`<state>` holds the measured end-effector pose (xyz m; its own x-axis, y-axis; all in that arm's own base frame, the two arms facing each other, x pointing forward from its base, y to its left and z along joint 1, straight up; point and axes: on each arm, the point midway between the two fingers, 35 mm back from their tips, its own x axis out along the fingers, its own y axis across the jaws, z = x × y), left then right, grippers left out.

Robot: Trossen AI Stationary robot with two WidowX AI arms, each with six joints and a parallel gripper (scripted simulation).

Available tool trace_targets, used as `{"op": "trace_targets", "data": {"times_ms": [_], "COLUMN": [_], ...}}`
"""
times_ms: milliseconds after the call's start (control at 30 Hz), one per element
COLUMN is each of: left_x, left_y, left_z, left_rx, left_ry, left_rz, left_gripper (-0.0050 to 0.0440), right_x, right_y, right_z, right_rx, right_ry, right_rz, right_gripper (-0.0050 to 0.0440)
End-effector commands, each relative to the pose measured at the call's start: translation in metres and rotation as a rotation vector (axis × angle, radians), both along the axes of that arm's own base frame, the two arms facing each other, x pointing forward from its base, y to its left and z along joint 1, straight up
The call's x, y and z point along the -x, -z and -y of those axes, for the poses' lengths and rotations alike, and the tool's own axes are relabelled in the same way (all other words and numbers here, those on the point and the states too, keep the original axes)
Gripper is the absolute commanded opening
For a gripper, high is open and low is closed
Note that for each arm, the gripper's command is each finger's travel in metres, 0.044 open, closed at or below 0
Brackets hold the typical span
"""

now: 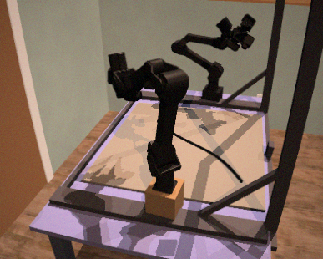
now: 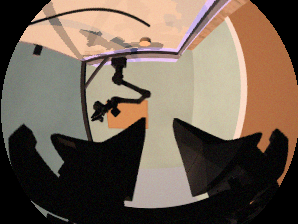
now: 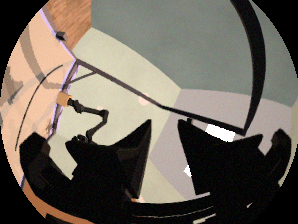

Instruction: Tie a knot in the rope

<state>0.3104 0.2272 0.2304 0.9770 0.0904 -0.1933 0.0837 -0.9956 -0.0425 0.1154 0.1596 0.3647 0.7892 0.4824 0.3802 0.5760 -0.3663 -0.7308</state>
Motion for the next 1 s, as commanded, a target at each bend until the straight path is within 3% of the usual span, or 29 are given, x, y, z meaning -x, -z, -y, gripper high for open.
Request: {"op": "trace_targets", "data": {"times_ms": [0, 233, 500, 567, 600, 967], "left_x": [0.000, 0.007, 0.019, 0.019, 0.021, 0.053], "left_y": [-0.011, 0.005, 0.021, 0.021, 0.023, 0.045], "left_z": [-0.002, -0.003, 0.000, 0.000, 0.000, 0.015], "left_rx": [-0.111, -0.379, -0.637, -0.637, -0.672, -1.002], "left_ry": [0.000, 0.036, 0.132, 0.132, 0.150, 0.424], "left_rz": [-0.018, -0.196, -0.382, -0.382, -0.406, -0.676], "left_gripper": [0.0085, 0.0085, 0.0085, 0.0085, 0.0085, 0.0085], "right_x": [-0.003, -0.022, -0.048, -0.048, -0.052, -0.099], "right_y": [-0.011, -0.022, -0.013, -0.013, -0.004, 0.033], "right_z": [-0.011, -0.052, -0.088, -0.088, -0.092, -0.120], "right_rx": [-0.016, -0.052, -0.073, -0.073, -0.040, -0.150], "right_ry": [-0.027, -0.119, -0.166, -0.166, -0.159, -0.100], "right_rz": [-0.025, -0.182, -0.406, -0.406, -0.452, -0.892], "right_gripper": [0.0085, 0.0085, 0.0085, 0.0085, 0.0085, 0.0085]}}
